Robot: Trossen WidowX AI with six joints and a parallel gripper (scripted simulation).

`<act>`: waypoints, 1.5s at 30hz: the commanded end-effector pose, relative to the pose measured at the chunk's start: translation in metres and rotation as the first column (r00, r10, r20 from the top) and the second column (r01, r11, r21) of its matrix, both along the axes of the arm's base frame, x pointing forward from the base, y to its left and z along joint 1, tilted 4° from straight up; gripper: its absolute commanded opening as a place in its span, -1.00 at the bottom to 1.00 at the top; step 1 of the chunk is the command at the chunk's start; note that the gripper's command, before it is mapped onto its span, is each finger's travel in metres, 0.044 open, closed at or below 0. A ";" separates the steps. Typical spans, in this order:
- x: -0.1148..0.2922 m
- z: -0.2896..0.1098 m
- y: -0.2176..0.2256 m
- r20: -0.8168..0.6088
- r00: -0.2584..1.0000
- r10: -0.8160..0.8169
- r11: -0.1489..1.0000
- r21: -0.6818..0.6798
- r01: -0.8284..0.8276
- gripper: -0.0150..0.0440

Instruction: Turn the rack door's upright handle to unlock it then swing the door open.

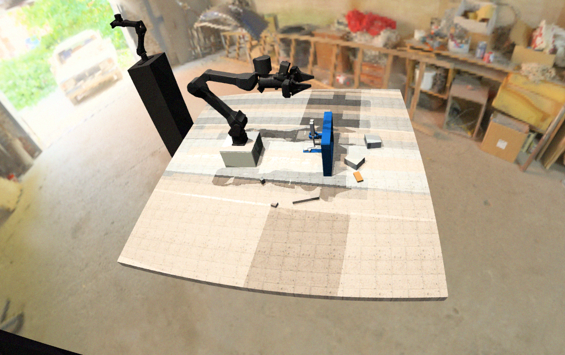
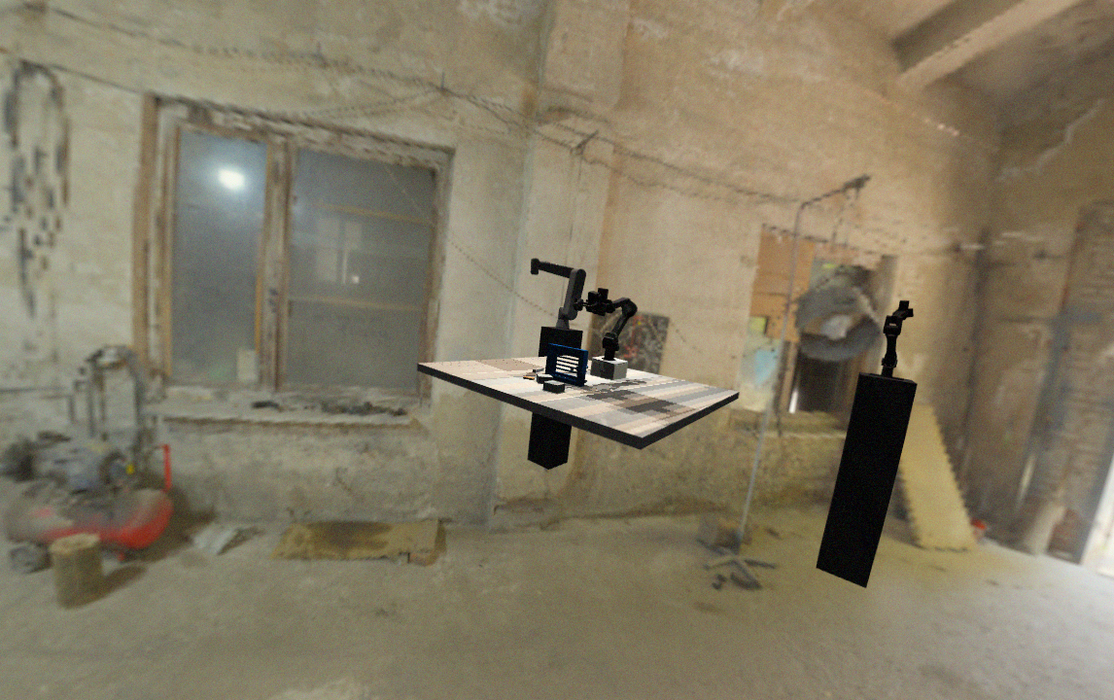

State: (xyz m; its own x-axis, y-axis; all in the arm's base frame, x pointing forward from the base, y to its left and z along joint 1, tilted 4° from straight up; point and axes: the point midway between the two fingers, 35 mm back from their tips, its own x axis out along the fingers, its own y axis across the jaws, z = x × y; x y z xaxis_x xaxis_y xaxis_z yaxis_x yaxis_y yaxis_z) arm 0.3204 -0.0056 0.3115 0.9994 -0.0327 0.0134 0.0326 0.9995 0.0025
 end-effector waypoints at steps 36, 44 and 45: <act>0.039 -0.127 0.042 -0.847 0.520 0.110 0.994 0.100 -0.049 0.46; 0.028 -0.149 0.050 -0.946 0.304 0.112 0.994 0.107 -0.033 0.46; 0.027 -0.151 0.052 -0.955 0.276 0.112 0.994 0.107 -0.031 0.46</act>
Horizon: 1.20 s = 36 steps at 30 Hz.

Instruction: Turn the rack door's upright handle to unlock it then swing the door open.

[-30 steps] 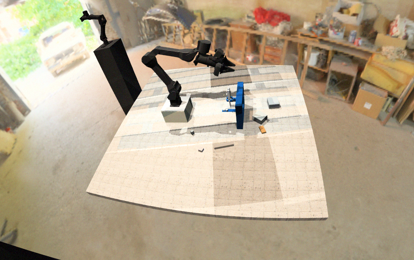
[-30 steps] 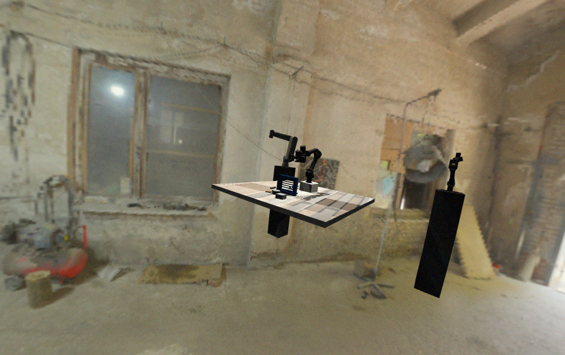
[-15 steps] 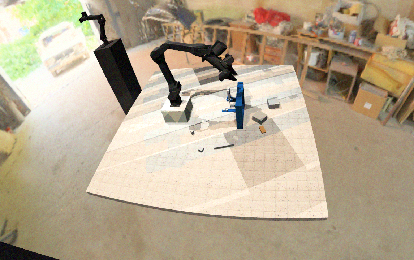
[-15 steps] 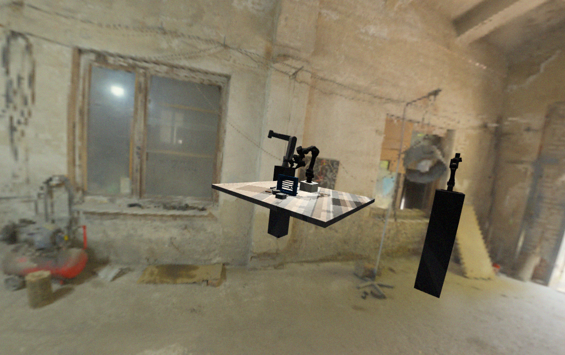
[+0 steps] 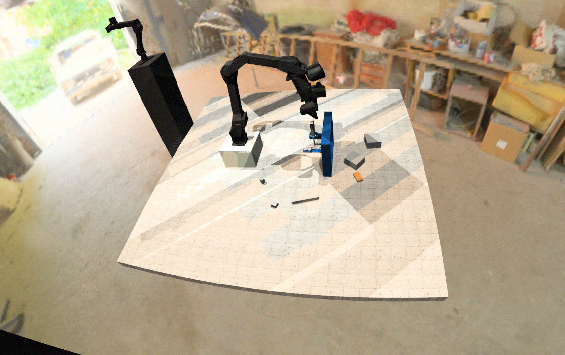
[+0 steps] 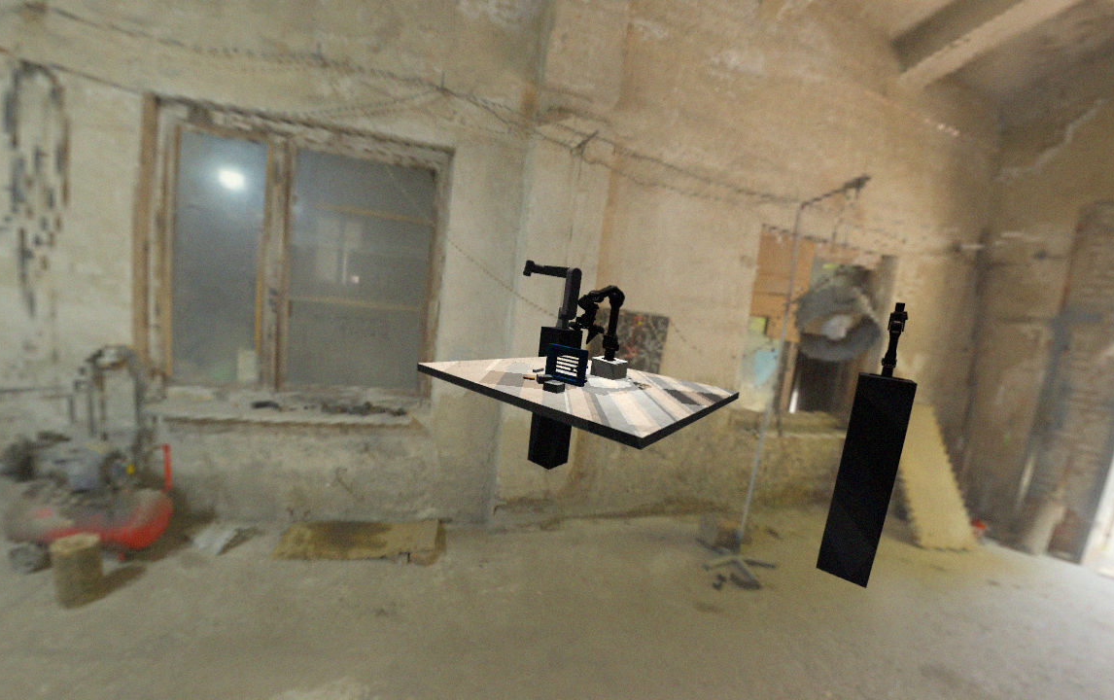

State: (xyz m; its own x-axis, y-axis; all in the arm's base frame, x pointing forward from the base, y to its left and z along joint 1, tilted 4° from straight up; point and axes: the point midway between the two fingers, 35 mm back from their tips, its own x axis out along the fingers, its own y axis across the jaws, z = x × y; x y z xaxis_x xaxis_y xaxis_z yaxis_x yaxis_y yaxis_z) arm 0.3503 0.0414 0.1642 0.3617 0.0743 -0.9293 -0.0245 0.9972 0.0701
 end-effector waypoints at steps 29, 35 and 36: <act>-0.014 -0.044 0.014 -0.295 0.955 0.002 1.000 -0.005 -0.004 0.46; -0.013 -0.054 0.014 -0.296 0.955 0.002 1.000 -0.005 -0.004 0.46; -0.013 -0.055 0.014 -0.296 0.955 0.002 1.000 -0.005 -0.004 0.46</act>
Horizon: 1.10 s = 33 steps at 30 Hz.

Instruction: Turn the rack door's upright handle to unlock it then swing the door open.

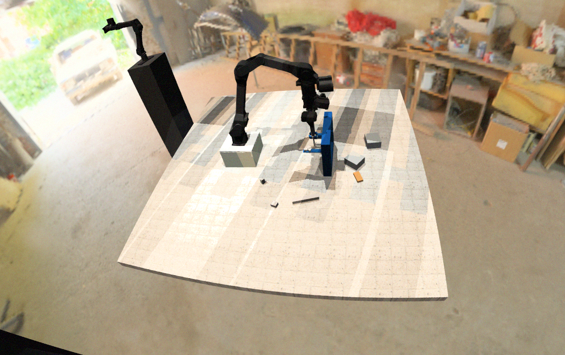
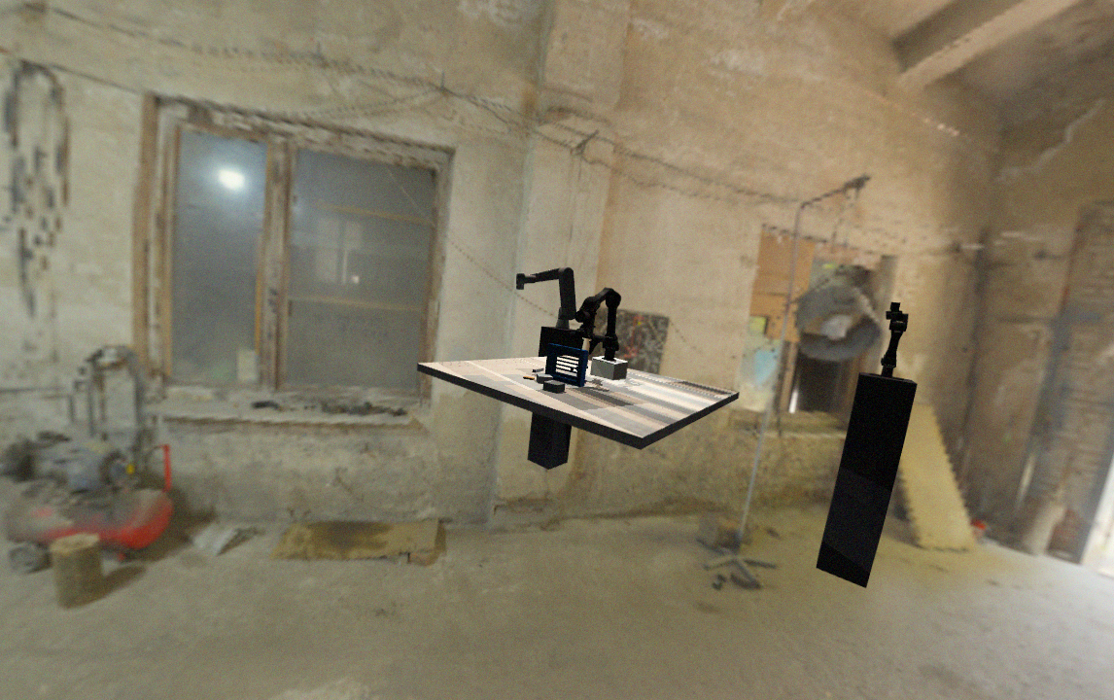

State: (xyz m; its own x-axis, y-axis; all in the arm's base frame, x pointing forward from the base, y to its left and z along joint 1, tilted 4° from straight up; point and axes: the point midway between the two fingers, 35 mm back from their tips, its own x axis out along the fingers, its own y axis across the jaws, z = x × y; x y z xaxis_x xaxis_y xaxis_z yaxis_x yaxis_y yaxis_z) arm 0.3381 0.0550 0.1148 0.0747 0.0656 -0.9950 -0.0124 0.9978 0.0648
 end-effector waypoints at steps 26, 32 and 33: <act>-0.001 -0.037 0.003 -0.005 1.000 -0.005 1.000 0.004 0.005 0.02; -0.001 -0.037 0.003 -0.005 1.000 -0.005 1.000 0.004 0.005 -0.25; -0.001 -0.037 0.003 -0.005 1.000 -0.005 1.000 0.004 0.005 -0.27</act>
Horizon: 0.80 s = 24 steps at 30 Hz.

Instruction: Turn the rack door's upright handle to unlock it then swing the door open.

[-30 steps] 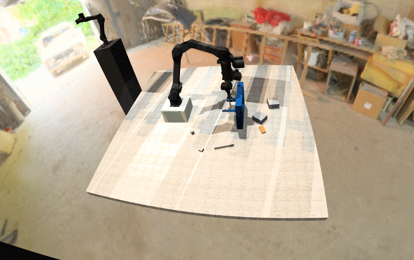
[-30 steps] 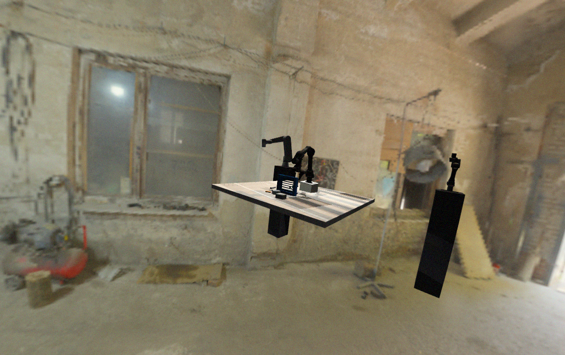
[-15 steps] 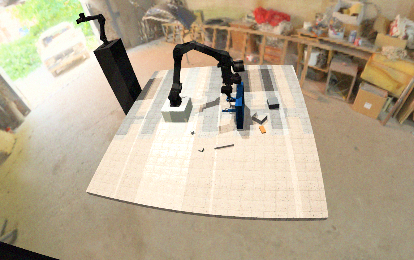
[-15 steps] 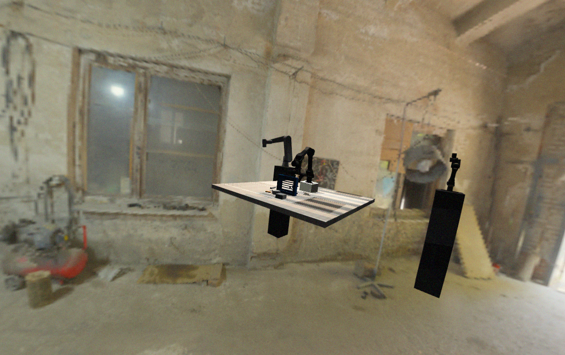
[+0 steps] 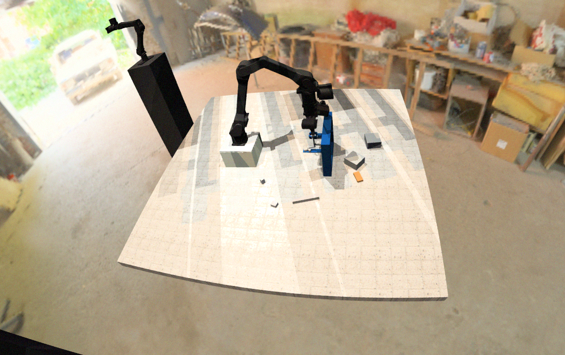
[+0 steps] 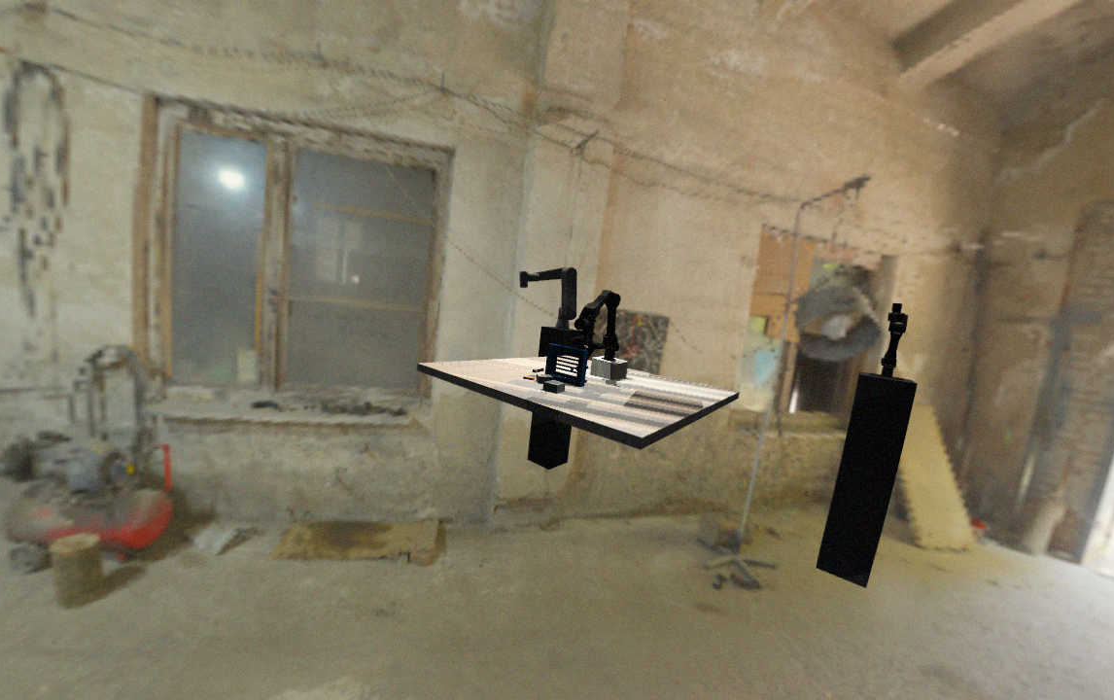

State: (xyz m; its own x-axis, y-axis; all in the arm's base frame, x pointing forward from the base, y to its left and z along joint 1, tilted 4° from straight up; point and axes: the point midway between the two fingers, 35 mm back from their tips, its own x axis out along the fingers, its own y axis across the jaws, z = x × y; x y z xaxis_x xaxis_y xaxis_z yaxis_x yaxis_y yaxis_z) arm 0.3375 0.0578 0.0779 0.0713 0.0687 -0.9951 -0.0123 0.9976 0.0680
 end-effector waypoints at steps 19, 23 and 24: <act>0.000 0.000 0.000 0.017 0.951 0.307 0.951 -0.024 -0.307 -0.46; 0.000 0.000 0.000 0.024 0.873 0.487 0.873 -0.043 -0.486 -0.46; 0.000 0.000 0.000 0.025 0.848 0.529 0.848 -0.047 -0.528 -0.46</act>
State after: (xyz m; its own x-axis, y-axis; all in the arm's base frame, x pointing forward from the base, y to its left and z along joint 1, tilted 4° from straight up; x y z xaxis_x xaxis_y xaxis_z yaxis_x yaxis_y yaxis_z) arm 0.3374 0.0579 0.0778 0.0707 0.0695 -0.9951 -0.4151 0.9092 0.0340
